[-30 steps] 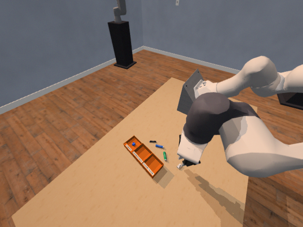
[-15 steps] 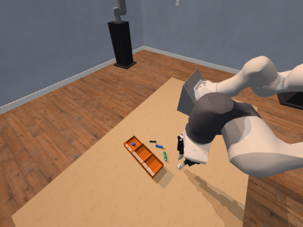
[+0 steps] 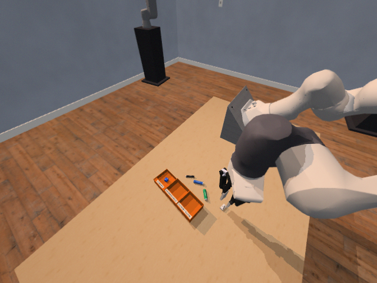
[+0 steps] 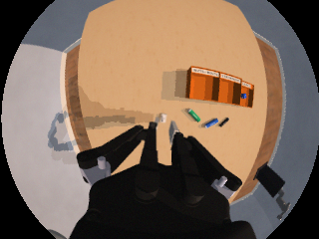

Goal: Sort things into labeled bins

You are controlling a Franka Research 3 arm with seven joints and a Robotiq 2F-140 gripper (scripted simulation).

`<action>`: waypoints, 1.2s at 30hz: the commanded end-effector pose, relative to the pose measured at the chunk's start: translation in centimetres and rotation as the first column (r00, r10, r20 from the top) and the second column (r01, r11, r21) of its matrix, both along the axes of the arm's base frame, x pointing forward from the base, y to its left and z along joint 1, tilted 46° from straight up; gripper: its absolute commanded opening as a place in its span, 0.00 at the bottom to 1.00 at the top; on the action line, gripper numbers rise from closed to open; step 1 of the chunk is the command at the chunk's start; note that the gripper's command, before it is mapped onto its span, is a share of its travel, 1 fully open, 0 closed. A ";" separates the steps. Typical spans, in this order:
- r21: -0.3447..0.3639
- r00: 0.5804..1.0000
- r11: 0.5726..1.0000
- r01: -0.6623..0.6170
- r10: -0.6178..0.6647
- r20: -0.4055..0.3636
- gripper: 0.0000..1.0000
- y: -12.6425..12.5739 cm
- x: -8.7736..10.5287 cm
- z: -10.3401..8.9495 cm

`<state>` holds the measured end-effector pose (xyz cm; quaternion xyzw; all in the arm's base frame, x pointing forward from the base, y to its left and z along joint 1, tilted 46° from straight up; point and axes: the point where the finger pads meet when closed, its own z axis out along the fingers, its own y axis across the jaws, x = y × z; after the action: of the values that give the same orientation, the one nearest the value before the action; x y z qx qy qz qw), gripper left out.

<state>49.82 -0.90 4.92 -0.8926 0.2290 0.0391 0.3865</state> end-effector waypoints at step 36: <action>-0.007 0.999 1.000 -0.029 0.029 0.036 0.18 1.5 0.3 -1.2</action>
<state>49.96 -0.16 4.60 -0.8960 0.2137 0.0303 0.3880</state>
